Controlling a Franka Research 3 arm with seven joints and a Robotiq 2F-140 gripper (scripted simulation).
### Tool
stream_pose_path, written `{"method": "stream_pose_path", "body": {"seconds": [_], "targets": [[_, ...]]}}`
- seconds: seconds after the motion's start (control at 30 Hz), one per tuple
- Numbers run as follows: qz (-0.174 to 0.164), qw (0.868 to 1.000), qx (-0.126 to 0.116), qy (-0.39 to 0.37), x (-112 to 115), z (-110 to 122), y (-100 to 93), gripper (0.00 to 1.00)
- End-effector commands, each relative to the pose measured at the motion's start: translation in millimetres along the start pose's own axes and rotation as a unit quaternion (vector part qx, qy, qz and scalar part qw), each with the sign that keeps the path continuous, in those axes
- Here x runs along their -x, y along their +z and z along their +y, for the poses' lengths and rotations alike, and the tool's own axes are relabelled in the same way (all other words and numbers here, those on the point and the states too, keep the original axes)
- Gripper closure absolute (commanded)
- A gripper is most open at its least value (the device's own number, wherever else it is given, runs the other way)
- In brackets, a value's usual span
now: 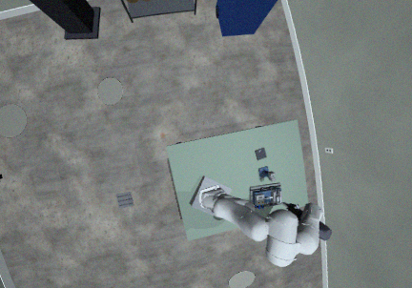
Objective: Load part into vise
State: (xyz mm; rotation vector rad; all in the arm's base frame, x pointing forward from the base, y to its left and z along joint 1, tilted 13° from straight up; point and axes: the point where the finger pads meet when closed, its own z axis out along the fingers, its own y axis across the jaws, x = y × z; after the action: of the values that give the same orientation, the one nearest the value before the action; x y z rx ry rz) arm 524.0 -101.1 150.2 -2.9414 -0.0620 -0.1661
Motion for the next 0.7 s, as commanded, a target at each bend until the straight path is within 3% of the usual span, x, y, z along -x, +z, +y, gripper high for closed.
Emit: {"method": "stream_pose_path", "body": {"seconds": [0.0,0.07,0.27,0.67], "targets": [[-0.001,1.000,-0.001,-0.003,1.4,-0.5,0.7,1.00],[-0.001,1.000,-0.001,-0.003,1.4,3.0,0.8,1.00],[-0.001,1.000,-0.001,-0.005,2.8,44.3,0.7,1.00],[-0.001,1.000,-0.001,-0.005,2.8,44.9,0.7,1.00]]}}
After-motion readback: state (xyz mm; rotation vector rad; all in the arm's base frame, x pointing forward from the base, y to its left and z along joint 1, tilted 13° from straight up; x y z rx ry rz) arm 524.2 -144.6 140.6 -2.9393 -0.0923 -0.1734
